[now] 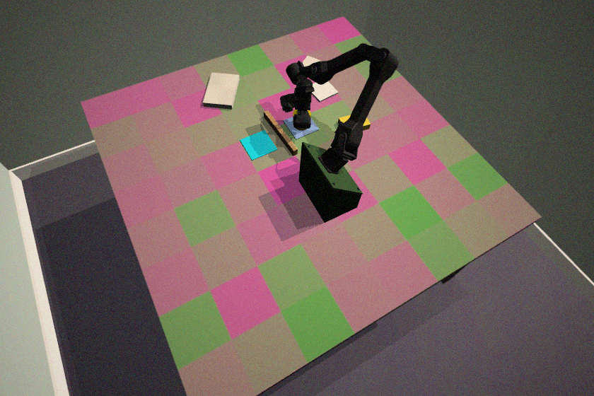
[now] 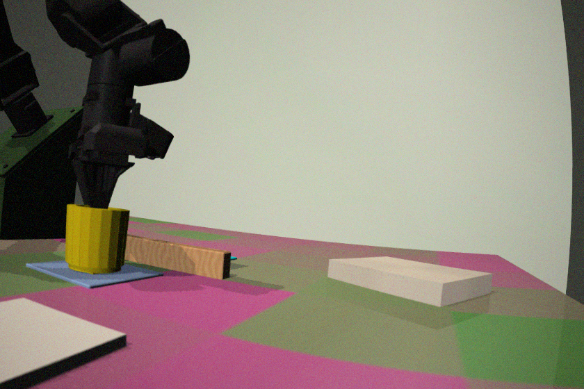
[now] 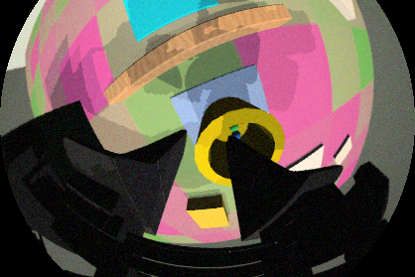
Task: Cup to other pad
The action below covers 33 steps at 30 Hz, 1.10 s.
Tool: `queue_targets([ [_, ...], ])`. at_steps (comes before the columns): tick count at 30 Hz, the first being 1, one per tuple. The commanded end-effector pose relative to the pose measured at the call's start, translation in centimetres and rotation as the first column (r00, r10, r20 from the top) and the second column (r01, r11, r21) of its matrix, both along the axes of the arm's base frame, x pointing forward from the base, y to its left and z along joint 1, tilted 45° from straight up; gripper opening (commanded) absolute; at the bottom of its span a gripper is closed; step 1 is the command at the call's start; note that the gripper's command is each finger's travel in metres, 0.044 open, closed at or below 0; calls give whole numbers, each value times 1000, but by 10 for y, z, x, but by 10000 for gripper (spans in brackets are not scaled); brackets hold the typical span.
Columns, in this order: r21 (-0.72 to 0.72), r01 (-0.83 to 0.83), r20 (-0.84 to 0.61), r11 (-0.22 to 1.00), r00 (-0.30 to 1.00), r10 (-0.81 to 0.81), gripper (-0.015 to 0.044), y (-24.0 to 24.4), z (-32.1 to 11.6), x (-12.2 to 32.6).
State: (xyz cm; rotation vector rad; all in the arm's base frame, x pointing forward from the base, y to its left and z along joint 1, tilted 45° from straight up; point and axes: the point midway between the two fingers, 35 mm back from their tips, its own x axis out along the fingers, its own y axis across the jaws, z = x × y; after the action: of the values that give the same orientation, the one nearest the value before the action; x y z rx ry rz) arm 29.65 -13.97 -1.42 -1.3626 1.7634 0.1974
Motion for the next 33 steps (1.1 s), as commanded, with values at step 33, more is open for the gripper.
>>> queue_targets([
  [33,-3,2,-8,1000,1000,-2,53,-12,-12,-4],
])
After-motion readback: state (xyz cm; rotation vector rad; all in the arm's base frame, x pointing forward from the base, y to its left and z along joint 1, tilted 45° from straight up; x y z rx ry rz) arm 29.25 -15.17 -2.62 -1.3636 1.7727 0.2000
